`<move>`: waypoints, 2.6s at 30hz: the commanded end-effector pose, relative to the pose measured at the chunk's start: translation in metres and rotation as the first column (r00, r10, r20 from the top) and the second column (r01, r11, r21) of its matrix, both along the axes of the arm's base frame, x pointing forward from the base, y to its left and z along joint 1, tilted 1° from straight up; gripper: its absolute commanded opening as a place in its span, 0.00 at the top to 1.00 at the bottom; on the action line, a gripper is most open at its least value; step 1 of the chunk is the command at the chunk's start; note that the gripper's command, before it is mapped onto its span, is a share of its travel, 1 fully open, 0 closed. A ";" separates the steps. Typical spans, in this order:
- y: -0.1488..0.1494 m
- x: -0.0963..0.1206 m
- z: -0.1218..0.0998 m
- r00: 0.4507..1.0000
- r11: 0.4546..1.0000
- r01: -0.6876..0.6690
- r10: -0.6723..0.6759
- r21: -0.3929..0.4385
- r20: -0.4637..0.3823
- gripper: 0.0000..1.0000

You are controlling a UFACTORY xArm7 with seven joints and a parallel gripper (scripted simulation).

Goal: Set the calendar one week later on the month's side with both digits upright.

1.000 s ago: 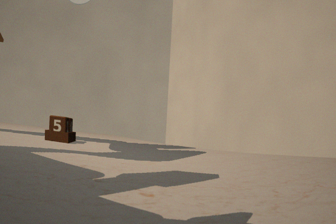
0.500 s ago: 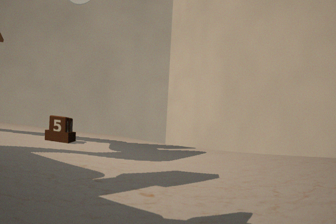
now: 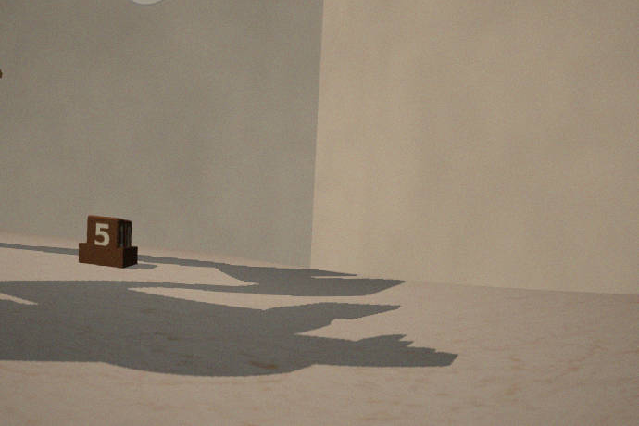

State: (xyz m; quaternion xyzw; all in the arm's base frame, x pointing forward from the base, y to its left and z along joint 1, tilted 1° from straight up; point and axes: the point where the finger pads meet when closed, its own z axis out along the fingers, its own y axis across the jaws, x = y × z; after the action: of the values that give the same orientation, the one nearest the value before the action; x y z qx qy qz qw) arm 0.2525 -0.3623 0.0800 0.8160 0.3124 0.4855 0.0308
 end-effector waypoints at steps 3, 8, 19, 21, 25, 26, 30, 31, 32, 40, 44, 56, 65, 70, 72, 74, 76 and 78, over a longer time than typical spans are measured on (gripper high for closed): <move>0.057 0.027 -0.011 0.974 0.978 -0.209 0.206 -0.013 -0.093 0.00; 0.085 0.036 -0.016 0.939 0.947 -0.321 0.314 -0.025 -0.139 0.00; 0.112 0.043 -0.021 0.887 0.899 -0.436 0.422 -0.041 -0.188 0.00; 0.112 0.043 -0.021 0.887 0.899 -0.436 0.422 -0.041 -0.188 0.00; 0.139 0.048 -0.025 0.817 0.832 -0.552 0.524 -0.061 -0.240 0.00; 0.144 0.048 -0.026 0.802 0.817 -0.573 0.542 -0.065 -0.250 0.00; 0.160 0.051 -0.028 0.747 0.762 -0.643 0.601 -0.080 -0.285 0.00; 0.164 0.051 -0.029 0.731 0.745 -0.662 0.616 -0.085 -0.295 0.00; 0.164 0.051 -0.029 0.731 0.745 -0.662 0.616 -0.085 -0.295 0.00; 0.164 0.051 -0.029 0.731 0.745 -0.662 0.616 -0.085 -0.295 0.00; 0.189 0.054 -0.031 0.621 0.628 -0.770 0.698 -0.113 -0.357 0.00; 0.207 0.056 -0.033 0.523 0.516 -0.846 0.748 -0.138 -0.409 0.00; 0.229 0.059 -0.034 0.384 0.346 -0.923 0.788 -0.171 -0.481 0.00; 0.241 0.062 -0.034 0.305 0.240 -0.952 0.797 -0.190 -0.522 0.00; 0.241 0.062 -0.034 0.305 0.240 -0.952 0.797 -0.190 -0.522 0.00; 0.241 0.062 -0.034 0.305 0.240 -0.952 0.797 -0.190 -0.522 0.00; 0.241 0.062 -0.034 0.305 0.240 -0.952 0.797 -0.190 -0.522 0.00; 0.241 0.062 -0.034 0.305 0.240 -0.952 0.797 -0.190 -0.522 0.00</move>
State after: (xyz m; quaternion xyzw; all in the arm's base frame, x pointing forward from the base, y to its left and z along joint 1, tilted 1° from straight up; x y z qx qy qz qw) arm 0.3130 -0.1218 0.0453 0.5245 0.8236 0.1877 -0.1068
